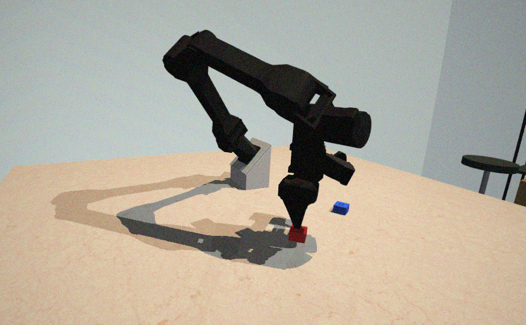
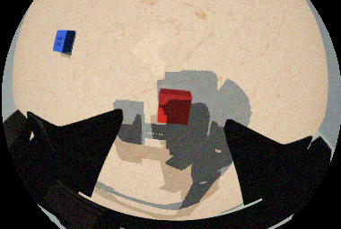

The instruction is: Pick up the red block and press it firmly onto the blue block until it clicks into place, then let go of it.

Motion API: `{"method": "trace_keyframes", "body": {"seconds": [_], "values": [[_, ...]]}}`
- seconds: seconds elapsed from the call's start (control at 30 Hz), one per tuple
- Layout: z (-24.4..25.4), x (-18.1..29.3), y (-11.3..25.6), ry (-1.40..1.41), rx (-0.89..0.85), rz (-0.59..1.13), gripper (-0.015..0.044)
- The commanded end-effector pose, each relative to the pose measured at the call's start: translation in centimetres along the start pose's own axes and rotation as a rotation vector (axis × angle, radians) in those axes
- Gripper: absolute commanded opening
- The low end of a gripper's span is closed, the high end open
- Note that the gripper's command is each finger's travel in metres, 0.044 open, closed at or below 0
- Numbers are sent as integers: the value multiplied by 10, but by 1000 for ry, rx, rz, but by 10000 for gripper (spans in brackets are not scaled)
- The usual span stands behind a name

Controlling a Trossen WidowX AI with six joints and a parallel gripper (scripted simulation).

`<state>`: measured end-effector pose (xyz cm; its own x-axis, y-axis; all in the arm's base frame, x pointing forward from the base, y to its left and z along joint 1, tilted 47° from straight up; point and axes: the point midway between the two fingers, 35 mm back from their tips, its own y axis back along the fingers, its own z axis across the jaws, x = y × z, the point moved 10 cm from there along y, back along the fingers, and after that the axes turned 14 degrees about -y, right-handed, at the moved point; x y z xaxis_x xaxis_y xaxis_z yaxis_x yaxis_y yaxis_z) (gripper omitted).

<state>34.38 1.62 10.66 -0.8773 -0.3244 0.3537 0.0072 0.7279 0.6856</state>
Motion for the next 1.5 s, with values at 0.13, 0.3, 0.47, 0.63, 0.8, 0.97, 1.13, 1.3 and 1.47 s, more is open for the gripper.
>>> {"method": "trace_keyframes", "body": {"seconds": [0.13, 0.3, 0.47, 0.63, 0.8, 0.97, 1.13, 1.3, 1.47], "values": [[1, 1, -14, 6, 6, 5, 440], [1, 1, -22, 6, 6, 5, 440], [0, 2, -30, 6, 6, 5, 440], [0, 2, -37, 6, 7, 6, 440], [0, 2, -38, 6, 7, 6, 361], [0, 2, -38, 6, 7, 6, 230], [0, 2, -38, 6, 7, 6, 118], [0, 2, -38, 6, 7, 6, 85], [0, 2, -38, 2, 8, 3, 12]]}}
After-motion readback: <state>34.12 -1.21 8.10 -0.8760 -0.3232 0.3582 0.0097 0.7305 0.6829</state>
